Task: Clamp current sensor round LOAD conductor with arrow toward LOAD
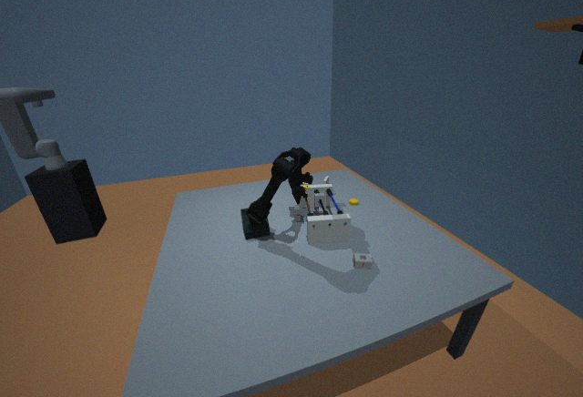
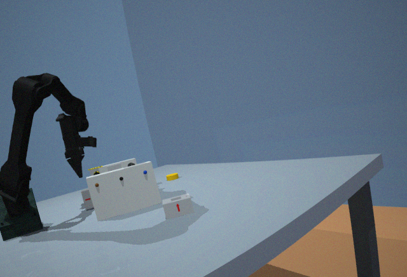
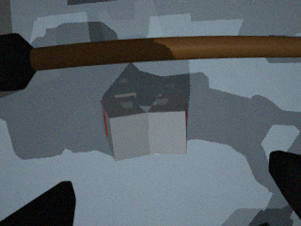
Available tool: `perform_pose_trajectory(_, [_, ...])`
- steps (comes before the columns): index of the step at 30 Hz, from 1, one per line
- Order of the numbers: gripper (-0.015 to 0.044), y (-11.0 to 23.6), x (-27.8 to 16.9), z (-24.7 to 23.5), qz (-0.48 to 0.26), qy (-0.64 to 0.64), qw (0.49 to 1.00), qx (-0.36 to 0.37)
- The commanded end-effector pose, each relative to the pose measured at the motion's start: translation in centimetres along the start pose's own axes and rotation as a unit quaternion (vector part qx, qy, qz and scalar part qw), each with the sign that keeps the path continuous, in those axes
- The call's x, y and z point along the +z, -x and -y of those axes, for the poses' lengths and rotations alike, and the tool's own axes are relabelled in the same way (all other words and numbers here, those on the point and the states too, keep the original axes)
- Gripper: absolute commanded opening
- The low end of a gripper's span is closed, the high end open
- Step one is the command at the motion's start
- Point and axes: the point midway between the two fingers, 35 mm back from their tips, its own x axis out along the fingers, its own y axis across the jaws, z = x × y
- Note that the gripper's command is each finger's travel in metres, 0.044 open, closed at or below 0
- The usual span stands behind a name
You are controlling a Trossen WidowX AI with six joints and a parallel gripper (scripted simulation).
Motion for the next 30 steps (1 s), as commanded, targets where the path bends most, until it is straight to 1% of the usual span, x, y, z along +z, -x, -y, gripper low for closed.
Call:
perform_pose_trajectory(1, [0.0440, -0.2, -0.4, 0.3, -0.006, -0.016, 1.000, -0.003])
perform_pose_trajectory(30, [0.0440, -4.8, -0.3, 0.3, -0.006, -0.016, 1.000, -0.003])
